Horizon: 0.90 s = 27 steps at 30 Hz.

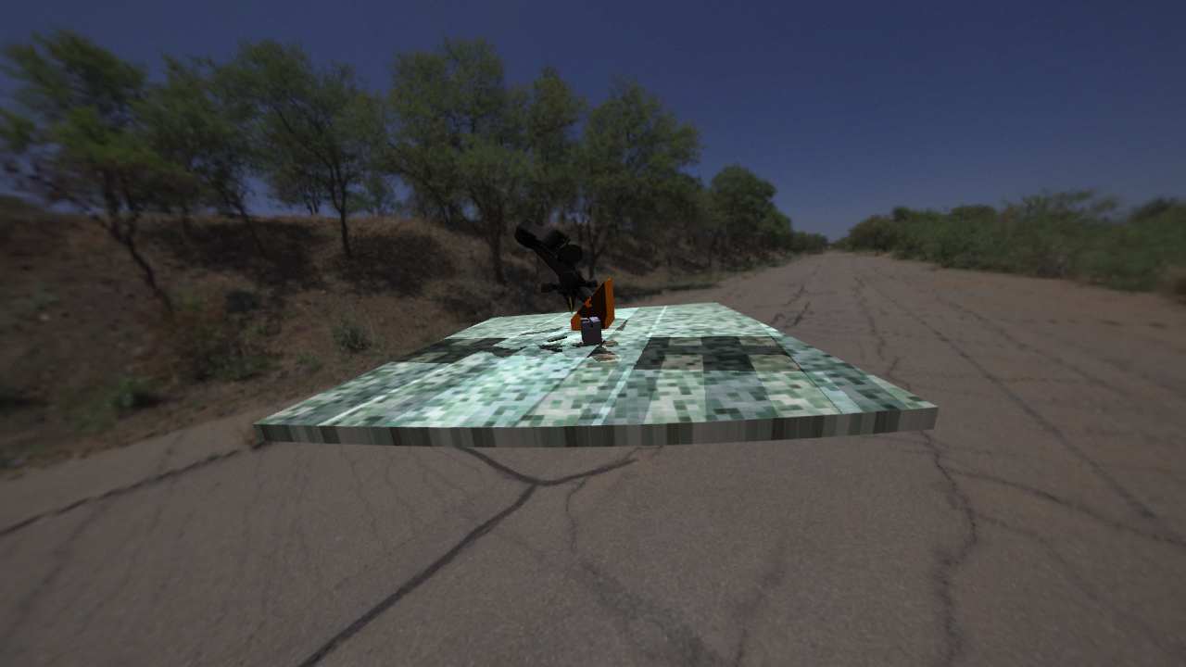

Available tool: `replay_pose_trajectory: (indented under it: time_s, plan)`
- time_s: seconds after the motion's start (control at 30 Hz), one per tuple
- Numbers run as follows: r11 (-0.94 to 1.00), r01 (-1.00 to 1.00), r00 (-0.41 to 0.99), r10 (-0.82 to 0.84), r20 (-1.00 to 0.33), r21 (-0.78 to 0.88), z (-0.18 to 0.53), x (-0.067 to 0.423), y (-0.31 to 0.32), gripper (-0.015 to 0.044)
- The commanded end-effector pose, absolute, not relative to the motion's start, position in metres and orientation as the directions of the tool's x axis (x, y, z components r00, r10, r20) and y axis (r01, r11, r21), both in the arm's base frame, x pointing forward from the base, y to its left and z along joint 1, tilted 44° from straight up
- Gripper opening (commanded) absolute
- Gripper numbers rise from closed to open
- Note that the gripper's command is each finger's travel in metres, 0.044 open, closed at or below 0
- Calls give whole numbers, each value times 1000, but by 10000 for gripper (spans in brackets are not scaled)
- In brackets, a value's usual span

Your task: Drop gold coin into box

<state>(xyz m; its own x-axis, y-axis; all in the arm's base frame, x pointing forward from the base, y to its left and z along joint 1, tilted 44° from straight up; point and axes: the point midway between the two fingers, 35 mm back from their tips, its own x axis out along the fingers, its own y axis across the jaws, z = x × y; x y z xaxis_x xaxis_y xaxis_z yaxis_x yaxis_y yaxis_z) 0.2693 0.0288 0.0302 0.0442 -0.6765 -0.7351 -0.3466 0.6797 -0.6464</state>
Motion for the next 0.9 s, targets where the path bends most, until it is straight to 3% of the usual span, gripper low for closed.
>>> replay_pose_trajectory:
  time_s: [0.0,0.87]
  plan:
    - [683,-342,46,-673,-738,-645,23,271,37,0]
    - [673,-348,44,-683,-729,-652,-11,272,69,0]
